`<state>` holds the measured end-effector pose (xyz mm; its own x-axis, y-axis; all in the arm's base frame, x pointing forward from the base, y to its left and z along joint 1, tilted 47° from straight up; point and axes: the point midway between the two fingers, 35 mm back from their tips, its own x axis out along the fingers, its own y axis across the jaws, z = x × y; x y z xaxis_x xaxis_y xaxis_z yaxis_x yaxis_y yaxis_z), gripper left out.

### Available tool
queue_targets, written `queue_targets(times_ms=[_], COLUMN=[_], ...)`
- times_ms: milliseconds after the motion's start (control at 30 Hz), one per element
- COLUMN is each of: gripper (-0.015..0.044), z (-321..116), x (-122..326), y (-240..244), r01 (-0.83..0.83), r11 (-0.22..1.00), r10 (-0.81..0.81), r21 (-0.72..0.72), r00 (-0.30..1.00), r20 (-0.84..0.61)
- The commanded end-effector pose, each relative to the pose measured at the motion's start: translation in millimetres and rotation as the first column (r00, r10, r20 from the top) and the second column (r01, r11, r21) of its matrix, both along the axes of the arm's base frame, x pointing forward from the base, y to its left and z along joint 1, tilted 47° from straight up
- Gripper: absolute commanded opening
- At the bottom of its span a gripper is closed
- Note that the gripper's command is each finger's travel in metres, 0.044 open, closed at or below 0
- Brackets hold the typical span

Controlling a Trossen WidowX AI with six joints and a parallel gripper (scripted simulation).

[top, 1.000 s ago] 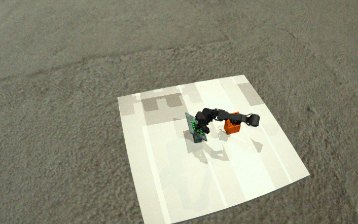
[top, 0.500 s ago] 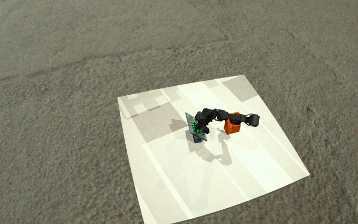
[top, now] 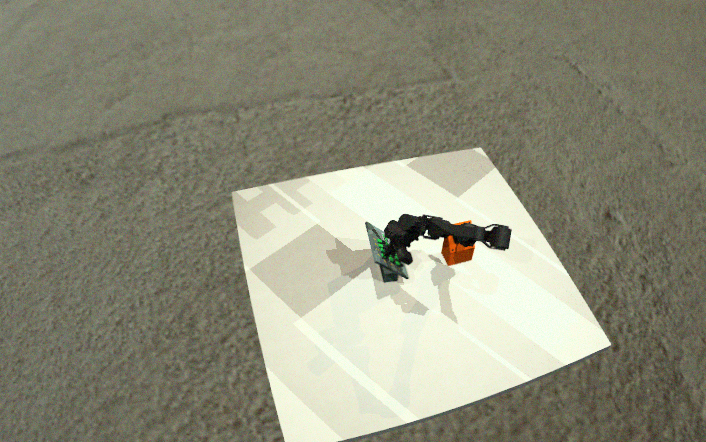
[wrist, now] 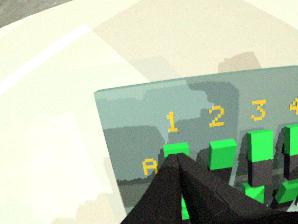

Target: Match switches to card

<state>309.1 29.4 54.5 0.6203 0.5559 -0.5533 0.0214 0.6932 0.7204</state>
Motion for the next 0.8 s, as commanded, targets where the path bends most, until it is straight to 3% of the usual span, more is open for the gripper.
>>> queue_targets(times_ms=[0, 267, 500, 767], gripper=[0.0, 0.0, 0.0, 0.0], z=[-0.8, 0.4, 33.4, 15.9], x=[0.5, -0.6, -41.3, -41.9], y=[0.4, -0.7, -34.4, -51.4], r01=[0.003, 0.0, 0.022, 0.022], r11=[1.0, 1.0, 1.0, 1.0], r10=[-0.003, 0.0, -0.022, -0.022], r21=[0.0, 0.0, -0.002, -0.003], r00=[1.0, 1.0, 1.0, 1.0], r20=[-0.003, -0.001, 0.012, 0.012])
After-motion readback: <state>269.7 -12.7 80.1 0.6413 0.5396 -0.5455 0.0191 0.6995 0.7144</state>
